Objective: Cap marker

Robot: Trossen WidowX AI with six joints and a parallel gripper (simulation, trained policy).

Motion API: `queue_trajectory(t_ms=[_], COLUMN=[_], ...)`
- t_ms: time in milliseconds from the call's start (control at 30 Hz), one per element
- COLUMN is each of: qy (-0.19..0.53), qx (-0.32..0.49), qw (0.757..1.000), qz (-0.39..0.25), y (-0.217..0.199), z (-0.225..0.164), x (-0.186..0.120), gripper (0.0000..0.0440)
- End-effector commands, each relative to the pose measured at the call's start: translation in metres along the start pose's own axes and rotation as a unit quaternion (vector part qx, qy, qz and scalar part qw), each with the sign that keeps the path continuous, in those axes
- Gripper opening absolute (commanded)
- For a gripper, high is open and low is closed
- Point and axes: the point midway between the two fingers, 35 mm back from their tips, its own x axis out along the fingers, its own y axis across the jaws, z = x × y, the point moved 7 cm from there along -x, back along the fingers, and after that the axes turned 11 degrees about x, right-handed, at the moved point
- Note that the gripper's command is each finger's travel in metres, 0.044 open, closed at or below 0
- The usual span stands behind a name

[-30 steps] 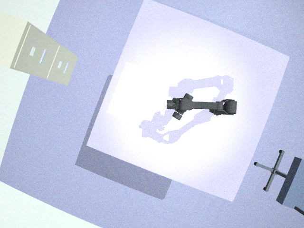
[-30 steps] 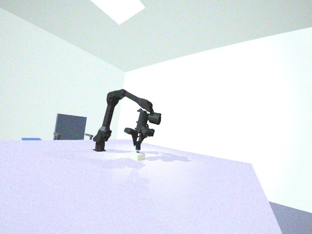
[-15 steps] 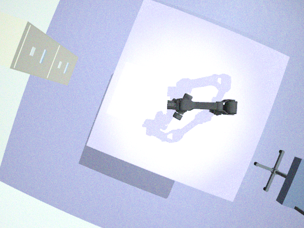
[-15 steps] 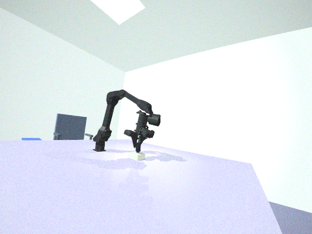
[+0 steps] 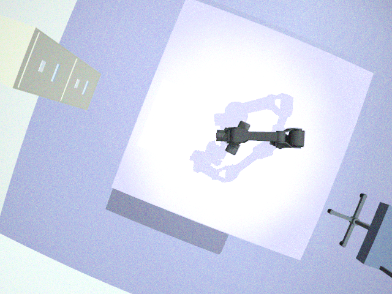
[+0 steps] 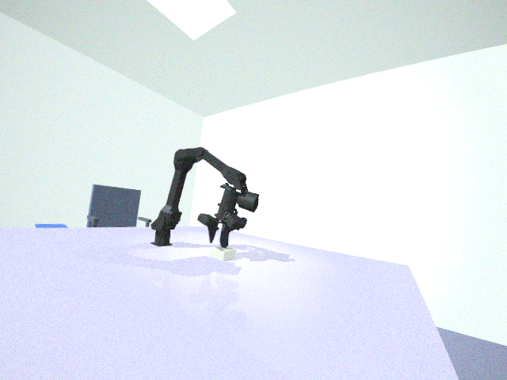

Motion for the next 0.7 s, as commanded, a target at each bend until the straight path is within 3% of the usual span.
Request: queue_trajectory(t_ms=[0,200,667], qy=[0.0,-0.013,-0.07], qx=[-0.007,-0.018,-0.034], qw=[1.0,1.0,0.996], qz=[0.004,0.012,0.048], y=[-0.002,-0.003,-0.005], z=[-0.004,-0.008,-0.013], x=[-0.002,-0.005,-0.042], gripper=[0.0287,0.0434,0.044])
